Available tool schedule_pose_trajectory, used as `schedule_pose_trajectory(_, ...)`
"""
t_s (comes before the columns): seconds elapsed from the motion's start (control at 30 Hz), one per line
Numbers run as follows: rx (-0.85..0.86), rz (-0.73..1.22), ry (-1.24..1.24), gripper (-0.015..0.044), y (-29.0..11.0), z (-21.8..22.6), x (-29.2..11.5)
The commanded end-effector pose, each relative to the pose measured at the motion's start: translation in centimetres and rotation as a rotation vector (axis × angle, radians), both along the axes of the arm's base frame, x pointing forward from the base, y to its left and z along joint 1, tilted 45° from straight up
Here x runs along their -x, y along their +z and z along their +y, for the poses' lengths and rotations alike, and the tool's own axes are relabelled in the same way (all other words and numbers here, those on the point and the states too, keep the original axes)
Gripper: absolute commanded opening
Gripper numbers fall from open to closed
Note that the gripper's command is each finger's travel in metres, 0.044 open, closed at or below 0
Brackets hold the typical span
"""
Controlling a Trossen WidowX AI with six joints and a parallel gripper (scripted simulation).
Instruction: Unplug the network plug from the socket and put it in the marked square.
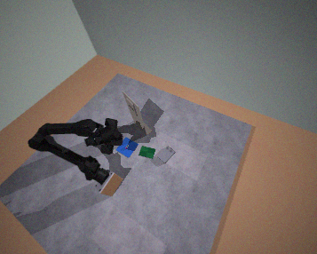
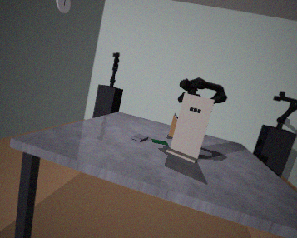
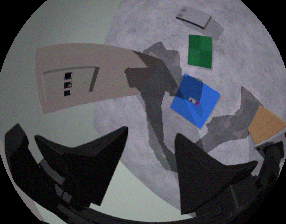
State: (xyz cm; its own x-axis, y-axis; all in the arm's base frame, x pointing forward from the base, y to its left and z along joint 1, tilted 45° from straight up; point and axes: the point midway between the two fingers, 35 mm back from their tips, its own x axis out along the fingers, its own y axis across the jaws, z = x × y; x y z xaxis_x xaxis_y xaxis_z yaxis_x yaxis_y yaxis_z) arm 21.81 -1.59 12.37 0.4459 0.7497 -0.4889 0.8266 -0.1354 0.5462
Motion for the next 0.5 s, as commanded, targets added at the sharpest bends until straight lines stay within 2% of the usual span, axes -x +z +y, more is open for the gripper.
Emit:
schedule_pose_trajectory(0.0, 0.000, -0.005, 0.002, 0.0314, 0.14, -0.08, -0.05)
schedule_pose_trajectory(0.17, 0.000, -0.005, 0.002, 0.0440, 0.14, -0.08, -0.05)
schedule_pose_trajectory(0.47, 0.000, -0.005, 0.002, 0.0440, 0.14, -0.08, -0.05)
